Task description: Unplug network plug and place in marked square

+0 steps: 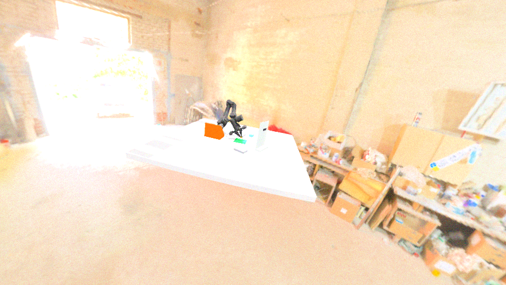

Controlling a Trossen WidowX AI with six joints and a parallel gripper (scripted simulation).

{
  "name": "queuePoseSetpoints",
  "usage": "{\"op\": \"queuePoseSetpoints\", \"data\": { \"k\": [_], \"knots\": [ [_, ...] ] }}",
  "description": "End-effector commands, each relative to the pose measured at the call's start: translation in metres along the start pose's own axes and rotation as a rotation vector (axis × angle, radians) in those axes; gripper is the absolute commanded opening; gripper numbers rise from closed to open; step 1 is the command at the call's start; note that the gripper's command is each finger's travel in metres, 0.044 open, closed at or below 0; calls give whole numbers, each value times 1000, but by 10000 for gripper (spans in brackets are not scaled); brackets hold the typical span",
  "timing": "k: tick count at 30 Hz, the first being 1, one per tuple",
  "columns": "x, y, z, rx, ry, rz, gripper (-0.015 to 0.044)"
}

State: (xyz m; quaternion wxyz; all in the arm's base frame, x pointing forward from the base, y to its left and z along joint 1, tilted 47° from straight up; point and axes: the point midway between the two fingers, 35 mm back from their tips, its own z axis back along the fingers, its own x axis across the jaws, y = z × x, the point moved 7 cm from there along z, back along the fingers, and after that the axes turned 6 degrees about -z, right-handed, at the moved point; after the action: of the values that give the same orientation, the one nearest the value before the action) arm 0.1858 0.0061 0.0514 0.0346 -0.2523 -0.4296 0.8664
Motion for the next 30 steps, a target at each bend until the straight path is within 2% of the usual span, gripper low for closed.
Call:
{"op": "queuePoseSetpoints", "data": {
  "k": [1,30],
  "knots": [
    [2,0,-2,5,1,-3,0],
    [14,-3,-16,-1,6,-6,0]
  ]
}}
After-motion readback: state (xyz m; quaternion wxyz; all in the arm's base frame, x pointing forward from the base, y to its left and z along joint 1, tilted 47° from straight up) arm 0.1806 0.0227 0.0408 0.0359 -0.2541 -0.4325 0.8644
